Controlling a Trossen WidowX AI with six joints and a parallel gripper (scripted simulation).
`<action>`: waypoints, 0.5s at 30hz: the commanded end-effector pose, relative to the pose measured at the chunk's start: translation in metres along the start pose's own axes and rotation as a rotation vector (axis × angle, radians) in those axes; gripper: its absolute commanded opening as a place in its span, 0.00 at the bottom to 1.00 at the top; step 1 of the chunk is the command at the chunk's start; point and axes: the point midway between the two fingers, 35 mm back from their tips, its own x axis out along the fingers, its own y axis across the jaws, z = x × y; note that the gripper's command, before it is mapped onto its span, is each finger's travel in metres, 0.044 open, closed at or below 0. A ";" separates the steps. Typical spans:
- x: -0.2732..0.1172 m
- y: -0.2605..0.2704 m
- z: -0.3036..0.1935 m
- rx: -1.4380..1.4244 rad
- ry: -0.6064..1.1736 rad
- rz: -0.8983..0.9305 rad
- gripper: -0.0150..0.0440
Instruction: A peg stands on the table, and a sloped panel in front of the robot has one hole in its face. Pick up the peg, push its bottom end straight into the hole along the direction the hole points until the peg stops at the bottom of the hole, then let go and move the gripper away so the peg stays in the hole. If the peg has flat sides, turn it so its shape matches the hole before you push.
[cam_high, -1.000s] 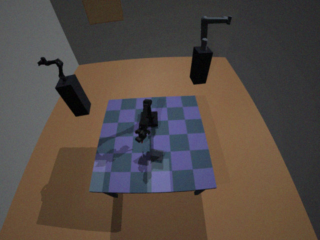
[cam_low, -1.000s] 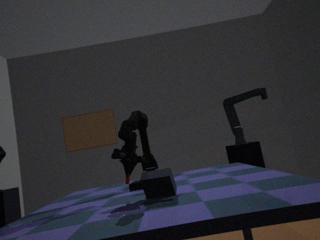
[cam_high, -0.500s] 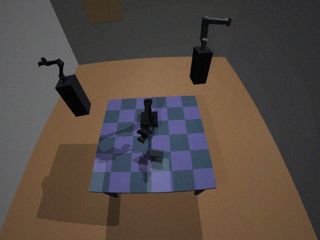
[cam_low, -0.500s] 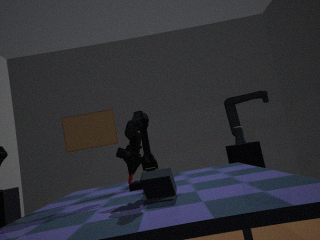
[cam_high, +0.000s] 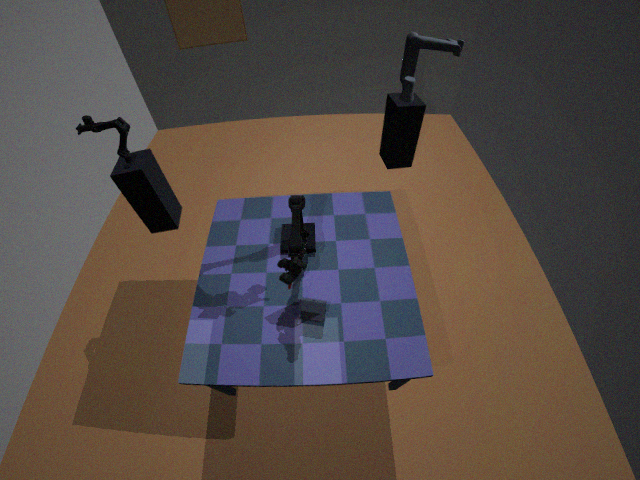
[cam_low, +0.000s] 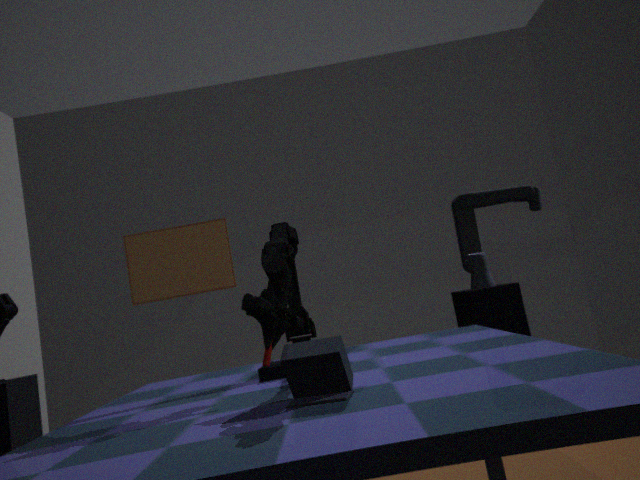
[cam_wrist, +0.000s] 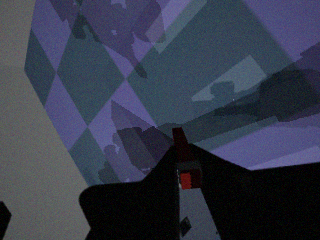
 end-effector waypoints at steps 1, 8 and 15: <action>-0.004 0.000 -0.004 -0.007 0.007 0.032 0.25; -0.006 -0.003 -0.012 -0.028 0.016 0.070 0.25; -0.009 -0.007 -0.020 -0.047 0.025 0.107 0.25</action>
